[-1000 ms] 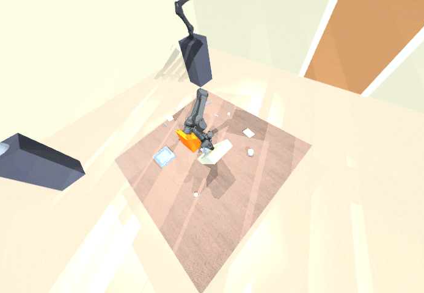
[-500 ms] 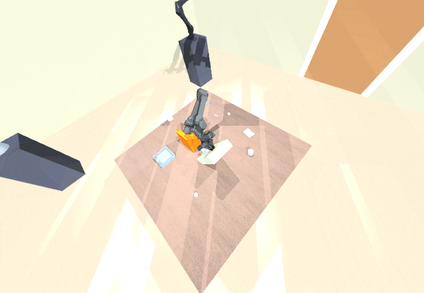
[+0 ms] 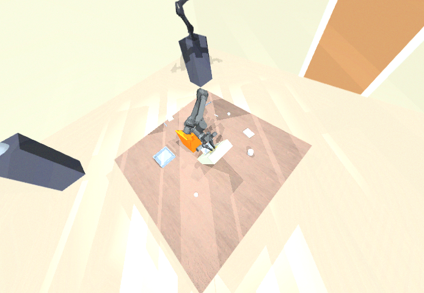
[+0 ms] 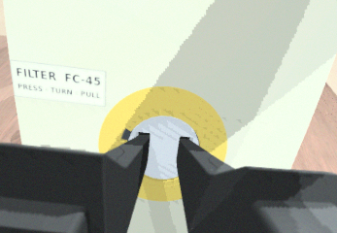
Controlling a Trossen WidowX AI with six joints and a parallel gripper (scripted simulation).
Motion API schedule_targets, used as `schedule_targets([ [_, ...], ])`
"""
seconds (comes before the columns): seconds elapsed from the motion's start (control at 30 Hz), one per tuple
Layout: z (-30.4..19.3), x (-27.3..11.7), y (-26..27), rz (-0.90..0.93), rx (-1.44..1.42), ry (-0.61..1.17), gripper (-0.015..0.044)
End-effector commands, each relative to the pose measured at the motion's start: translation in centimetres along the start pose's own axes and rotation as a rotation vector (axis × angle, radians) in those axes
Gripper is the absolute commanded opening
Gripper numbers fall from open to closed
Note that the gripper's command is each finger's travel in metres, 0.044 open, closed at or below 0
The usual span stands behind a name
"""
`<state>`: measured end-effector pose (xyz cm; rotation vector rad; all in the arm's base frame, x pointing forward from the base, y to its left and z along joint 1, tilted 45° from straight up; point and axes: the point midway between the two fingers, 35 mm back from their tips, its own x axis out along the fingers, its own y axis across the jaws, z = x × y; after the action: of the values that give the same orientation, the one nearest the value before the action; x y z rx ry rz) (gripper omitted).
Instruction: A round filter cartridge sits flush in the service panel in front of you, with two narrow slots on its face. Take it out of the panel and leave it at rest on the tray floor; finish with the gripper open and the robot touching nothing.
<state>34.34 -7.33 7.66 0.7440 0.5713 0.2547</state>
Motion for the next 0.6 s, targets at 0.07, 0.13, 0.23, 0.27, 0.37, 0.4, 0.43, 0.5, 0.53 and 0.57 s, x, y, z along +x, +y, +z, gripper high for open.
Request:
schedule_targets([
  [0.07,-0.2,0.4,0.0,-0.002,0.193,0.010,0.0000],
  [0.13,-0.2,0.4,0.0,-0.003,0.263,0.010,0.0000],
  [0.23,-0.2,0.4,0.0,-0.003,0.367,0.010,0.0000],
  [0.27,-0.2,0.4,0.0,-0.004,0.399,0.010,0.0000],
  [0.37,-0.2,0.4,0.0,-0.004,0.457,0.010,0.0000],
  [0.4,-0.2,0.4,0.0,-0.004,0.443,0.010,0.0000],
  [0.43,-0.2,0.4,0.0,-0.004,0.418,0.010,0.0000],
  [0.5,-0.2,0.1,-0.1,-0.006,0.416,0.011,0.0000],
  [0.53,-0.1,-0.2,-0.2,-0.008,0.413,0.013,0.0000],
  [0.57,-0.1,-0.7,-0.2,-0.010,0.409,0.015,0.0000],
])
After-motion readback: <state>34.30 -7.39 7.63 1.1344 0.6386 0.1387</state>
